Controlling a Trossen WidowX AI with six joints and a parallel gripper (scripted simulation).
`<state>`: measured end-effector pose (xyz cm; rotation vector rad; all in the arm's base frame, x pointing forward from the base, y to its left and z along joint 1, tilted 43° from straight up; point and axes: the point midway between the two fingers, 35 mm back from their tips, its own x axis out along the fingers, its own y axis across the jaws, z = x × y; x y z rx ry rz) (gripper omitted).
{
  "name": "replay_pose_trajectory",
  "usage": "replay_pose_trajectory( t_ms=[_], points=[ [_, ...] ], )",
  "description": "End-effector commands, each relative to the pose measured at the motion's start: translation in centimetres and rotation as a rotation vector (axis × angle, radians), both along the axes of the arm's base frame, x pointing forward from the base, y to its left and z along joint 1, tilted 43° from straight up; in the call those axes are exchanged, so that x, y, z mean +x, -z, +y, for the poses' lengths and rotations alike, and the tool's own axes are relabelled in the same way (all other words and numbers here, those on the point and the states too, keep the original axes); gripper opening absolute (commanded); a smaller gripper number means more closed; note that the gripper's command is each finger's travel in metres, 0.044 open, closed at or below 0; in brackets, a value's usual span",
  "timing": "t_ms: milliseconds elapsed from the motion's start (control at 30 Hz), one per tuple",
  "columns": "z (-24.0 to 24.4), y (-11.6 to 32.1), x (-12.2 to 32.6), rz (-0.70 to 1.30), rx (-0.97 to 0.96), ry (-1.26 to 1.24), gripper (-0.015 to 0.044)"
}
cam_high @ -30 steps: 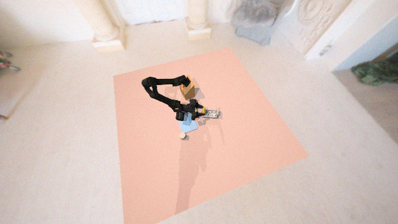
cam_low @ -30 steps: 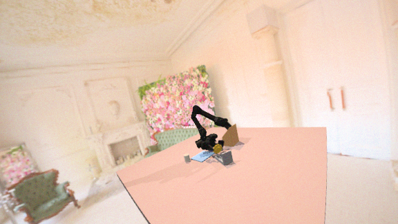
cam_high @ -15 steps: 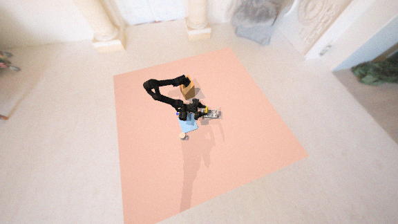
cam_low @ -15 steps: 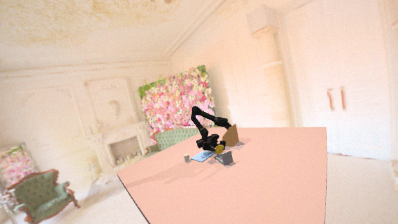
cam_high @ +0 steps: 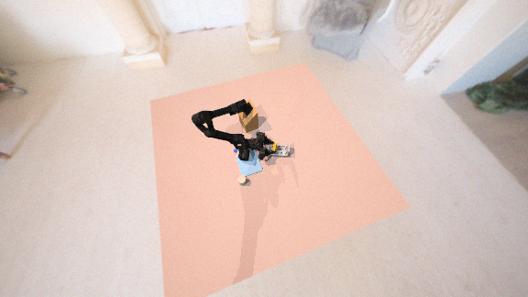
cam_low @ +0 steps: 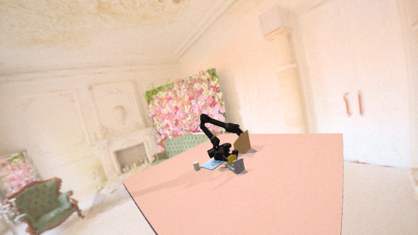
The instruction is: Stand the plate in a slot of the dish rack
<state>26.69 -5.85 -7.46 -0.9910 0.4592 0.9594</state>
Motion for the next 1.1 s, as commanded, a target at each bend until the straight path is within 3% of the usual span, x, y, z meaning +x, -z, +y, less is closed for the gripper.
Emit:
replay_pose_trajectory(
  t_ms=[0, 267, 767, 1067],
  points=[
    [0.1, -0.1, 0.0, -0.001, 0.0, 0.0, 0.0],
    [0.1, -0.1, 0.0, -0.001, 0.0, 0.0, 0.0],
    [0.0, -0.1, 0.0, -0.003, -0.002, -0.002, 0.0394],
    [1.5, -1.8, 0.6, 0.017, 0.009, 0.012, 0.04]
  ],
)
